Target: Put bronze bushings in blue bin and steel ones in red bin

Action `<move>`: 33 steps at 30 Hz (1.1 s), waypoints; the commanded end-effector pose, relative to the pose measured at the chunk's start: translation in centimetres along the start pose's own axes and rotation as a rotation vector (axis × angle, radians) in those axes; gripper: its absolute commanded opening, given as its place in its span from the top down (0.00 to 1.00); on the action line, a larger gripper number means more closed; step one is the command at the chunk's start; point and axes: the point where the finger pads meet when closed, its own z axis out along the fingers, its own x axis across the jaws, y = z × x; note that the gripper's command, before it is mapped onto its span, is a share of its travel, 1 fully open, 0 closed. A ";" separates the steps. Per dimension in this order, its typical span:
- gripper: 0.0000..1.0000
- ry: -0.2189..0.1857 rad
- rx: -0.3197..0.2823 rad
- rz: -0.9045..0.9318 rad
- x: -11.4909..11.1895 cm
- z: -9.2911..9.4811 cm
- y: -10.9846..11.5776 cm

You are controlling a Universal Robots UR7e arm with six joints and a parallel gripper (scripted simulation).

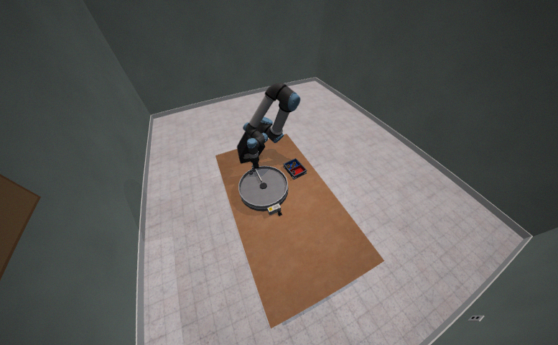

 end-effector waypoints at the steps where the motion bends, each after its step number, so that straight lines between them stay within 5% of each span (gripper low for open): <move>1: 1.00 -0.001 0.001 0.000 0.0 -0.2 0.0; 33: 1.00 -0.001 0.001 0.000 0.0 -0.9 0.0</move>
